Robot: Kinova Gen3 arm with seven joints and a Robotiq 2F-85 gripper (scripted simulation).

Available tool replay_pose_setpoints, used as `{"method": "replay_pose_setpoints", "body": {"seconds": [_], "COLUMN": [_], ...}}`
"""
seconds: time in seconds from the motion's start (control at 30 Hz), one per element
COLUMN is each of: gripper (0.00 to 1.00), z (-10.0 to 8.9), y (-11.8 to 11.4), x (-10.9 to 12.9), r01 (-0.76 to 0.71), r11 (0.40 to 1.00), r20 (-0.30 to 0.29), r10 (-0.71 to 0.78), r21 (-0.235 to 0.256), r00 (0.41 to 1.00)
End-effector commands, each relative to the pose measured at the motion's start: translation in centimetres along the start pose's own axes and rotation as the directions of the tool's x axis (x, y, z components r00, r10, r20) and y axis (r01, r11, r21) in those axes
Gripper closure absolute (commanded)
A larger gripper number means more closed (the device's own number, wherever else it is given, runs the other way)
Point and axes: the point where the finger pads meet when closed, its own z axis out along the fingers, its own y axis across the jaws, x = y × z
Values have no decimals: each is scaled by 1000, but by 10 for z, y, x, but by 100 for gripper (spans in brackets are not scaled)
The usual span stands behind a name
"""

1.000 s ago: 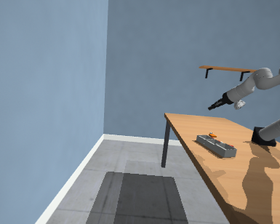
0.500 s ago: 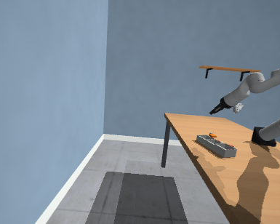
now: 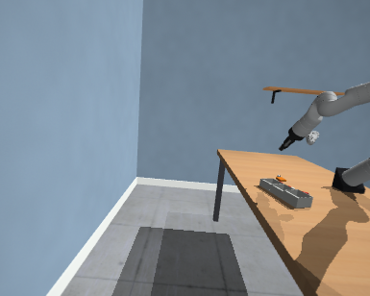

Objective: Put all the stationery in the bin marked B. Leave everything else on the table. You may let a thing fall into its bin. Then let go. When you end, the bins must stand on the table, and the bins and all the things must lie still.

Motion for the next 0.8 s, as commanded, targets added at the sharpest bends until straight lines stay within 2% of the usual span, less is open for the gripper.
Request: {"method": "replay_pose_setpoints", "body": {"seconds": [0.0,0.03,0.13,0.17,0.23,0.27,0.33,0.37,0.5,0.57,0.63,0.67,0.73,0.77], "gripper": [91,91,91,91,91,91,91,91,91,91,91,91,91,91], "z": [8,12,13,17,18,22,22,26,26,31,31,33,33,35], "y": [-13,-19,-21,-27,-28,-35,-35,-41,-41,-51,-51,-56,-56,-59], "x": [2,5,5,9,9,13,13,17,17,24,24,28,28,31], "r01": [20,52,57,88,94,123,129,156,162,211,222,242,248,266], "r11": [1000,999,998,996,995,991,990,985,983,966,961,949,945,930], "r20": [-52,-89,-95,-131,-137,-170,-176,-206,-212,-259,-269,-285,-289,-299], "r10": [-20,-53,-58,-91,-97,-130,-136,-169,-176,-244,-260,-294,-303,-336], "r21": [-2,-10,-12,-26,-29,-49,-53,-78,-84,-148,-164,-202,-212,-252], "r00": [998,995,994,987,986,977,975,964,961,935,927,913,908,893]}}
